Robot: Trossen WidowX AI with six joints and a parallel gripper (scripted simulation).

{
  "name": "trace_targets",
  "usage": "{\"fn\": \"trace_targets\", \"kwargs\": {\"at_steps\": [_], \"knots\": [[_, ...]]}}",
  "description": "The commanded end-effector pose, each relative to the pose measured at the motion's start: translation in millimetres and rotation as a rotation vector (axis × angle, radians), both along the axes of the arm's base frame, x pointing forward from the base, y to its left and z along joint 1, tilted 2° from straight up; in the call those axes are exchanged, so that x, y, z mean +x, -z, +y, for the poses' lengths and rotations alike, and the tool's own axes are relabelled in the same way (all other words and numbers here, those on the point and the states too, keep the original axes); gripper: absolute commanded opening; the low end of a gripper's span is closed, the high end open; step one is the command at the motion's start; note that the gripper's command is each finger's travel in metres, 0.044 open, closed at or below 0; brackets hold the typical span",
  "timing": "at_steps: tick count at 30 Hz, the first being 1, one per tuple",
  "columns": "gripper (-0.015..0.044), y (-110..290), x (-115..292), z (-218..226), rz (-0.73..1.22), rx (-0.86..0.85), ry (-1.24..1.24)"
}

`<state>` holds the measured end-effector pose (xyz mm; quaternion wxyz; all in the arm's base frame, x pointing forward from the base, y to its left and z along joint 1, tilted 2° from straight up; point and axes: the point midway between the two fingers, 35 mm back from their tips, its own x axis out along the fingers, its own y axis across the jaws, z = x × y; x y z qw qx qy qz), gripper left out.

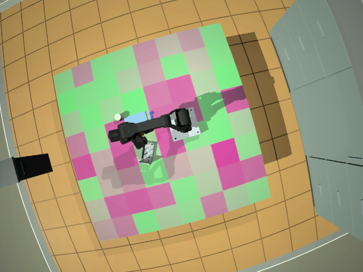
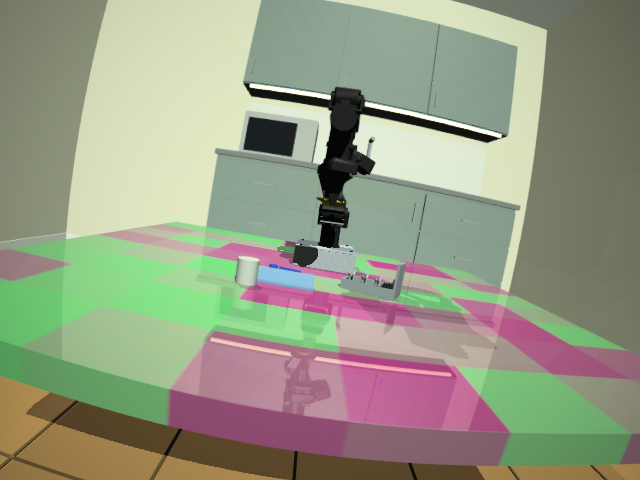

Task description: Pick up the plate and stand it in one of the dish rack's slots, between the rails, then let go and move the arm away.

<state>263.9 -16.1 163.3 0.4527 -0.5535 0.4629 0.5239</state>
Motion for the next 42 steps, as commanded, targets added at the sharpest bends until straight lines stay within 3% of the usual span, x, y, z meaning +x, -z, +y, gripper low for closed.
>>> {"fn": "trace_targets", "kwargs": {"at_steps": [1, 25, 35, 42], "knots": [[0.0, -0.9, -5.6, 6.0, 0.003, -0.002, -0.157], [0.0, 2.7, -26.8, 32.4, 0.033, -0.02, -0.977], [0.0, 4.6, -27.1, 33.1, 0.035, -0.013, -0.992], [0.0, 29.2, -23.5, 32.5, 0.044, 0.093, -0.88]]}}
